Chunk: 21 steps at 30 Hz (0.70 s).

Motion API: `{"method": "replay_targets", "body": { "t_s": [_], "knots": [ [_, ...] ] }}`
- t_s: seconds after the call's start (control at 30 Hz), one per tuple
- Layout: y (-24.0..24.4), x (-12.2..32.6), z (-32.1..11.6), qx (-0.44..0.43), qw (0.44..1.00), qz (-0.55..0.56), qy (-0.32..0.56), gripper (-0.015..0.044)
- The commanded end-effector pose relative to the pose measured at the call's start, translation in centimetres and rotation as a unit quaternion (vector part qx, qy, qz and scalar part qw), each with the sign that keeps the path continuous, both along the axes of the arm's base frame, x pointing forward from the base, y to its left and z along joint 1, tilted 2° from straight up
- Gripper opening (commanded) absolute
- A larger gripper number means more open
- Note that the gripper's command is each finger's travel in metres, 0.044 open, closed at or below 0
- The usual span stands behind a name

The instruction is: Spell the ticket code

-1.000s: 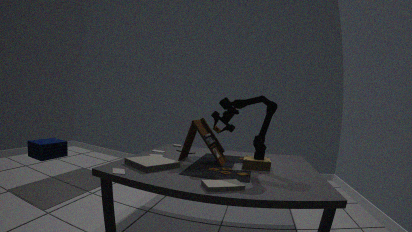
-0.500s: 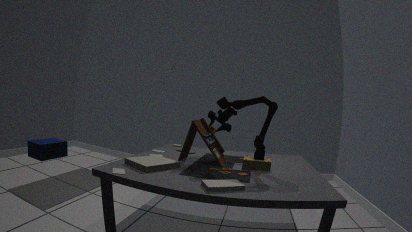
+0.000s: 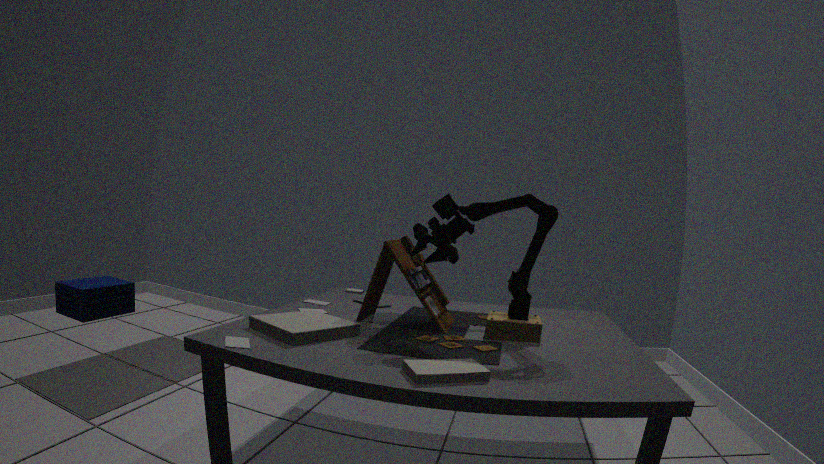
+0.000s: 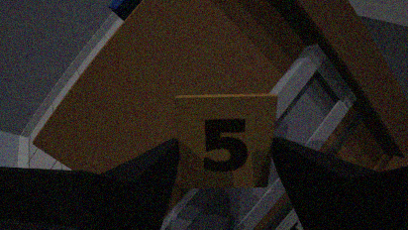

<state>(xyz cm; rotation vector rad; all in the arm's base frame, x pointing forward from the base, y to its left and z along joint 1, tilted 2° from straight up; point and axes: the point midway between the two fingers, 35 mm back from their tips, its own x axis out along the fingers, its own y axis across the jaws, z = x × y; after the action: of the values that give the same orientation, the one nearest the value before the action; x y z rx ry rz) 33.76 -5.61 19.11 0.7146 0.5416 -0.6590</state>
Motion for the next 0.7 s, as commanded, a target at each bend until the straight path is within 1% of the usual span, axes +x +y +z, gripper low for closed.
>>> {"method": "replay_targets", "body": {
  "t_s": [0.0, 0.4, 0.67],
  "knots": [
    [1.2, 0.2, 0.2, -0.026, 0.999, 0.033, 0.005, 0.0000],
    [5.6, 0.2, -0.4, -0.091, 0.987, 0.130, 0.023, 0.0000],
    [9.5, -0.2, -1.5, -0.131, 0.970, 0.200, 0.035, 0.0000]
  ]
}}
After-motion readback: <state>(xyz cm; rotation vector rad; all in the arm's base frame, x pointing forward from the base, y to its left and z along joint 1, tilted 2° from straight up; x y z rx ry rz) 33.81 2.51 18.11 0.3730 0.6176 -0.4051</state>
